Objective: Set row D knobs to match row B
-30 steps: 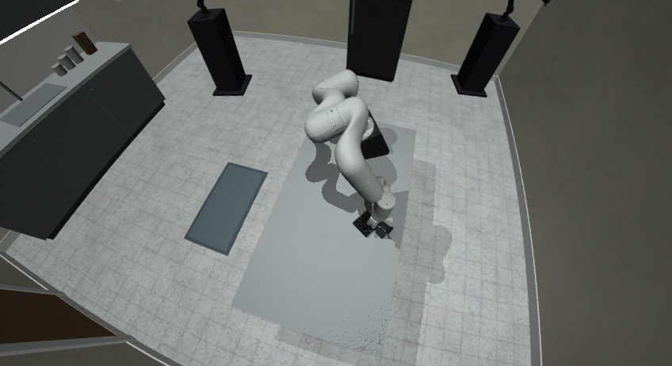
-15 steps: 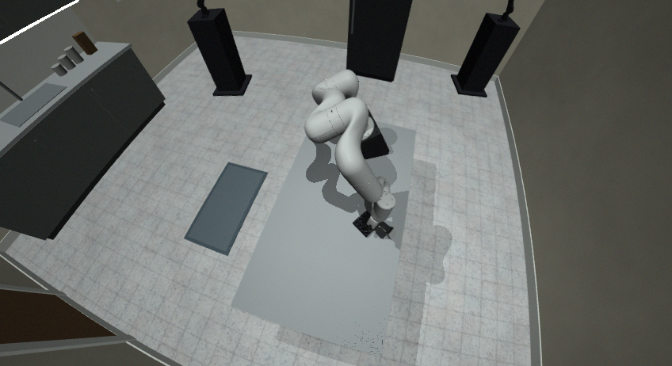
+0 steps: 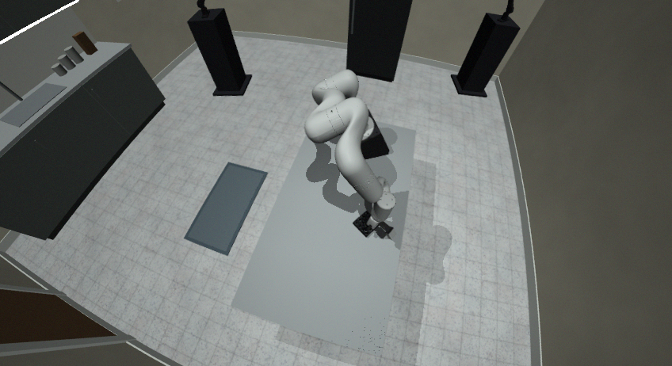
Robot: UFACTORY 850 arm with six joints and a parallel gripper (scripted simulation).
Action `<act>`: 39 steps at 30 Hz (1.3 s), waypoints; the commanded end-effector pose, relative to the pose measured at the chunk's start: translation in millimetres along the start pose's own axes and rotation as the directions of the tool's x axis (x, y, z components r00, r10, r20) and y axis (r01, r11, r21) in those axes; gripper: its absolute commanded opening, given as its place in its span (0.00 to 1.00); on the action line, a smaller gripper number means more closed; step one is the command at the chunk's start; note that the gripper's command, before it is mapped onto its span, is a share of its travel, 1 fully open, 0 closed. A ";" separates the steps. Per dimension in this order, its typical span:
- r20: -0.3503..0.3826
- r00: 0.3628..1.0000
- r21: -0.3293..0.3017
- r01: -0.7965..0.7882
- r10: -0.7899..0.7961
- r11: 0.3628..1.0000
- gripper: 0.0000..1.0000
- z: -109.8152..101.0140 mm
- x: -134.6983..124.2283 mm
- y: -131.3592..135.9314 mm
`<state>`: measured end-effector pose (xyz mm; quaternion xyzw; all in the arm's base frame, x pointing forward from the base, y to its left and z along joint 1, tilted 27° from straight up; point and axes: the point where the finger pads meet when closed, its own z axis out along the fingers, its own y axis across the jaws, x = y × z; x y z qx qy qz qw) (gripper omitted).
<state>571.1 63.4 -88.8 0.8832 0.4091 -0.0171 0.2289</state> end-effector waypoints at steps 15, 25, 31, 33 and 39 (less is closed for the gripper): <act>-0.001 1.000 -0.001 0.000 0.000 1.000 0.08 -0.6 0.7 0.5; -0.001 1.000 -0.001 0.000 0.000 1.000 0.08 -0.6 0.7 0.5; -0.001 1.000 -0.001 0.000 0.000 1.000 0.08 -0.6 0.7 0.5; -0.001 1.000 -0.001 0.000 0.000 1.000 0.08 -0.6 0.7 0.5; -0.001 1.000 -0.001 0.000 0.000 1.000 0.08 -0.6 0.7 0.5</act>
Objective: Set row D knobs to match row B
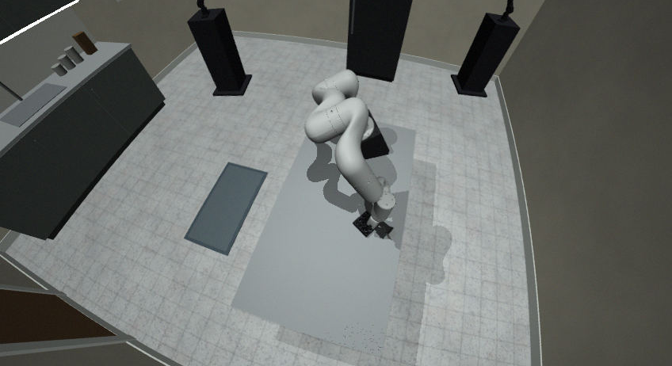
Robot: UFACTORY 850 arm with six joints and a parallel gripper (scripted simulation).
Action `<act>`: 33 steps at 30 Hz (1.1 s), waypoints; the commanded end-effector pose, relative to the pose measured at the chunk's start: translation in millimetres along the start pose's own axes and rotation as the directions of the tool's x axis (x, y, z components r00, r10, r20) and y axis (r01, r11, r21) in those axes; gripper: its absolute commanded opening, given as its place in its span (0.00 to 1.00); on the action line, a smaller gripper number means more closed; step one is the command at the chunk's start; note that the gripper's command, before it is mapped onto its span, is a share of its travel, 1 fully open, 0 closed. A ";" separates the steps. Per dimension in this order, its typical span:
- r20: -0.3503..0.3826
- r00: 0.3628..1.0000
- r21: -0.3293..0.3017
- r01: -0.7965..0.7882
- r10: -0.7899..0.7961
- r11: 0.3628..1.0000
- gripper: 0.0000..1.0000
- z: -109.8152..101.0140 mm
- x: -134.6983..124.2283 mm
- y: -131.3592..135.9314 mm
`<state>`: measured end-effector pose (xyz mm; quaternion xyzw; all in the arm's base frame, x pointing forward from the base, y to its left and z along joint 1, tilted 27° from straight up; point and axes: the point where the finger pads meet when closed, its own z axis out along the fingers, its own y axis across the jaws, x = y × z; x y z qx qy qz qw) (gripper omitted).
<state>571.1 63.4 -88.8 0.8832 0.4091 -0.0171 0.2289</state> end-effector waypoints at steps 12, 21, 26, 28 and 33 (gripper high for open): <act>-0.001 1.000 -0.001 0.006 -0.006 1.000 0.08 -0.7 0.7 0.5; -0.001 0.999 -0.001 0.036 -0.036 0.999 0.08 -0.7 0.7 0.5; -0.001 0.997 -0.001 0.080 -0.080 0.997 0.08 -0.7 0.7 0.5; -0.001 0.995 -0.001 0.102 -0.102 0.995 0.08 -0.7 0.7 0.5; -0.001 0.985 -0.001 0.173 -0.173 0.985 0.08 -0.7 0.7 0.5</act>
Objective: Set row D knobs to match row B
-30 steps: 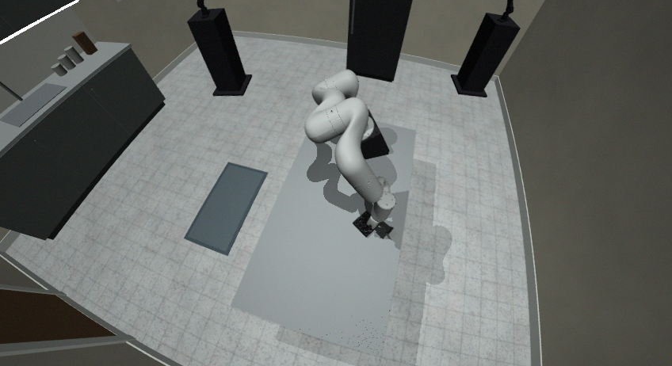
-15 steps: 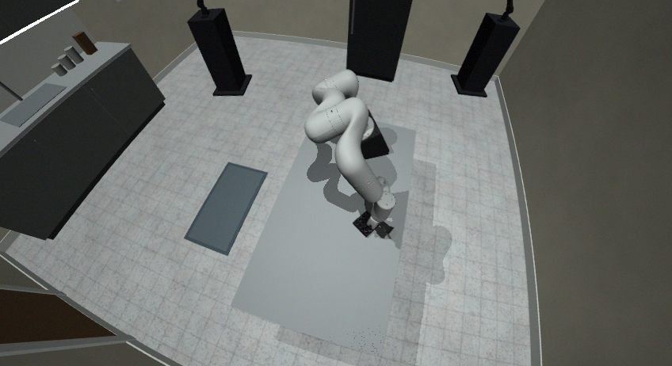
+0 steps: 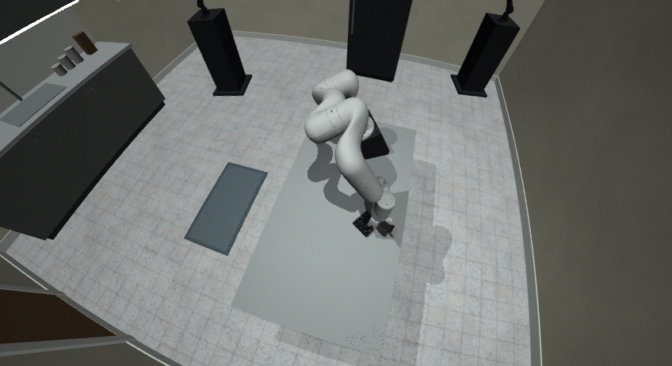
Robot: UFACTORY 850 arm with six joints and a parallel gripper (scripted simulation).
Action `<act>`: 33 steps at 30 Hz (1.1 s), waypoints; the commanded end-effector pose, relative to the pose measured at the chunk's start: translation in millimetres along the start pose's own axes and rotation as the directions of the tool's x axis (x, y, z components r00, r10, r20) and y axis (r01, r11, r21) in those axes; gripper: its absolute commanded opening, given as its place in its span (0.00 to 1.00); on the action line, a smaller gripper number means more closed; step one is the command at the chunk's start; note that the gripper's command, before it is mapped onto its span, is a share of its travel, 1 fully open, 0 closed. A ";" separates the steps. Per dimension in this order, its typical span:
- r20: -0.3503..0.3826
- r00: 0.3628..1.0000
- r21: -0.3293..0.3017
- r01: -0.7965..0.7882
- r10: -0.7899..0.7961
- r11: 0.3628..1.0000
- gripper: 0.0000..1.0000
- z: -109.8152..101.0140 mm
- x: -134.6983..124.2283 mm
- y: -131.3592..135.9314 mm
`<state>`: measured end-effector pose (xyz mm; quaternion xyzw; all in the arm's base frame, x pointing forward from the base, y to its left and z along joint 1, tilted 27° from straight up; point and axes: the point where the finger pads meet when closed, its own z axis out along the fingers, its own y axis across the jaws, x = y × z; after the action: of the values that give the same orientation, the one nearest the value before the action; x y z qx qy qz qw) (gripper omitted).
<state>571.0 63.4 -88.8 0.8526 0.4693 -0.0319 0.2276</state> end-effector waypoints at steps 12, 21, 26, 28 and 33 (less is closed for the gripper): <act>0.000 0.973 0.001 0.232 -0.232 0.973 0.08 -0.7 0.7 0.6; 0.000 0.908 0.001 0.420 -0.420 0.908 0.08 -0.7 0.7 0.6; 0.000 0.858 0.001 0.514 -0.514 0.858 0.08 -0.7 0.7 0.6; 0.000 0.829 0.001 0.560 -0.560 0.829 0.08 -0.7 0.7 0.6; 0.000 0.746 0.000 0.666 -0.666 0.746 0.08 -0.7 0.7 0.6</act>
<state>571.0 63.4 -88.8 0.6555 0.7191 -0.1005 0.2077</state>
